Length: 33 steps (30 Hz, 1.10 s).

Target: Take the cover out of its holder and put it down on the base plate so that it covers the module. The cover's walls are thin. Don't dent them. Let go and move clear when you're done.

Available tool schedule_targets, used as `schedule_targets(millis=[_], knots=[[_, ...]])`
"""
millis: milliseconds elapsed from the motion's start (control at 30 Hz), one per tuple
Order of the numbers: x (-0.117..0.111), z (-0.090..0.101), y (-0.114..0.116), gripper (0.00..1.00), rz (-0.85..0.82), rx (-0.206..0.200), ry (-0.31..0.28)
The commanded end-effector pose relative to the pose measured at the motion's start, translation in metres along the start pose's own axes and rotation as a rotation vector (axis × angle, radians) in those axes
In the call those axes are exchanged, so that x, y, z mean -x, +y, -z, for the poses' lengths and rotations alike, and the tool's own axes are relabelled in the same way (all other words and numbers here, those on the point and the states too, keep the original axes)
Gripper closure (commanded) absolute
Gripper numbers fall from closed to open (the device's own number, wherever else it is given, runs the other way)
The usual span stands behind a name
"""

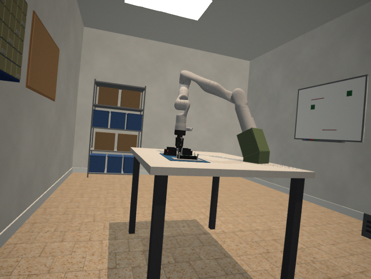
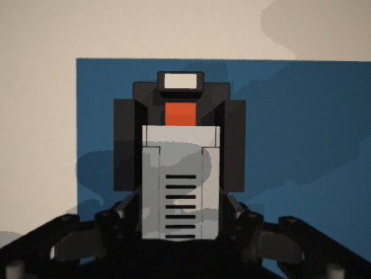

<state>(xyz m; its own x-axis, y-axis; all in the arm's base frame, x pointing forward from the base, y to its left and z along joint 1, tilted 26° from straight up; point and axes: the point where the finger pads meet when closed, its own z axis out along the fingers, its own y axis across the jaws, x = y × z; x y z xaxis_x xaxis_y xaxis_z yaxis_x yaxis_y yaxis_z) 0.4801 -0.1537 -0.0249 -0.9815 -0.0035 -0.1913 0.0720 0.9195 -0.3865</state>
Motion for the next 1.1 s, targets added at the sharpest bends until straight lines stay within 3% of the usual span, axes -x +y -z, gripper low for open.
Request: schedule_targets(millis=[0,633,667,1067], knots=[[0.0007,0.0007,0.0001,0.30,0.000,0.000,-0.002],[0.0007,0.0007,0.0001,0.30,0.000,0.000,-0.002],[0.0007,0.0007,0.0001,1.00,0.000,0.000,-0.002],[0.0007,0.0007,0.0001,1.00,0.000,0.000,-0.002]])
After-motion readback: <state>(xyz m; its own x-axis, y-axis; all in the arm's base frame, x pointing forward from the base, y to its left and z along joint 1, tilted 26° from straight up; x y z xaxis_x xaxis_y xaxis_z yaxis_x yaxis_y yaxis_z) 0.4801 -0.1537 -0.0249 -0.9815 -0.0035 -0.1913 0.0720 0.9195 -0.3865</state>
